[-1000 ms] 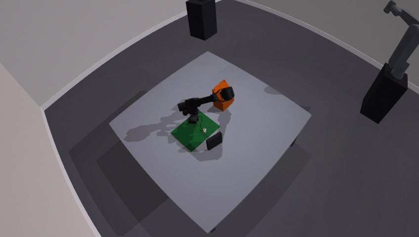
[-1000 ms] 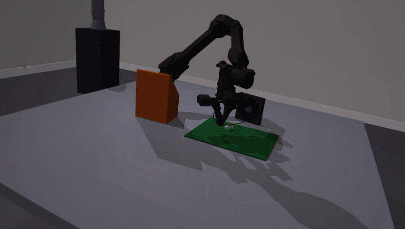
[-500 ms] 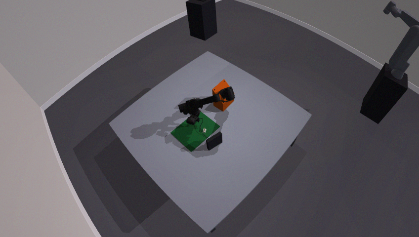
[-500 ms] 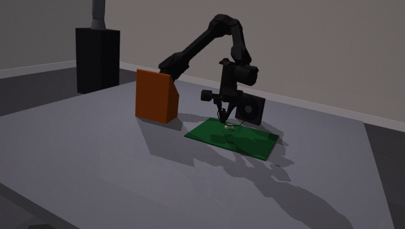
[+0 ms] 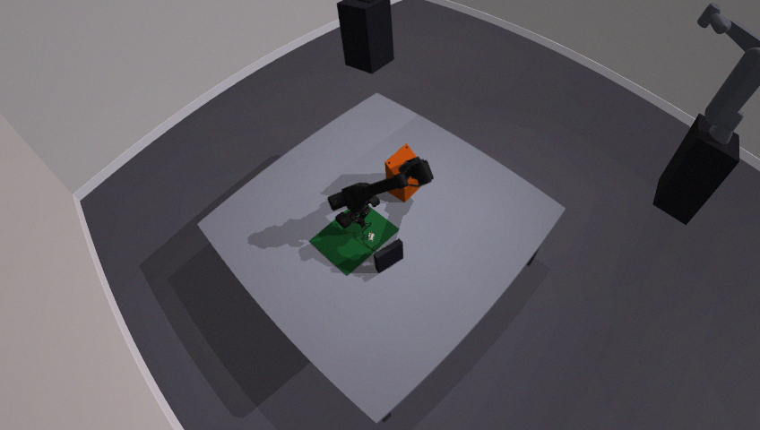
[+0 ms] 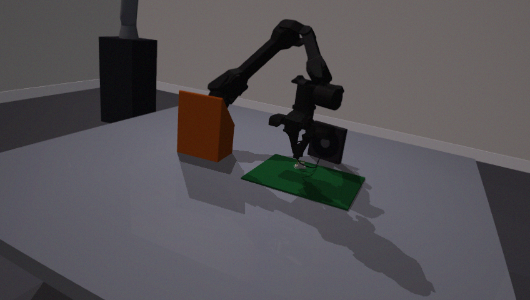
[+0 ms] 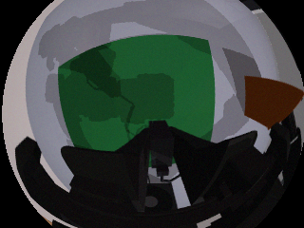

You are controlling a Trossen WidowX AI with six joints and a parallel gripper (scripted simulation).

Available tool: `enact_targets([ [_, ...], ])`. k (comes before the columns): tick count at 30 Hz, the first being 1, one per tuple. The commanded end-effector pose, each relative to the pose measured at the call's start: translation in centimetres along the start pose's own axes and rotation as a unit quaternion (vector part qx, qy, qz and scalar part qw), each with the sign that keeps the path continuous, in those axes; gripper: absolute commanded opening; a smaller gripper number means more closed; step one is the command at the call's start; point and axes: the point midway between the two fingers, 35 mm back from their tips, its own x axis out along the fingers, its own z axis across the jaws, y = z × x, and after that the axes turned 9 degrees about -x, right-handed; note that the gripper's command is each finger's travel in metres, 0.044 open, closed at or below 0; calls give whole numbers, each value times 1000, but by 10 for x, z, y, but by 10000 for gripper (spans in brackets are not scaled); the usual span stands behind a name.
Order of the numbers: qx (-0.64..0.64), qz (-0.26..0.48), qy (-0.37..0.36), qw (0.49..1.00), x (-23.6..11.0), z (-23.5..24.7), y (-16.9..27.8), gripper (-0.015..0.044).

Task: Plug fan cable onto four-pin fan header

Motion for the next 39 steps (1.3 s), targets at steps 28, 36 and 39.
enact_targets([
  [28,436,6,3,900,2,2,57,0],
  [36,438,6,3,899,0,-2,55,0],
  [39,440,6,3,898,0,-4,55,0],
])
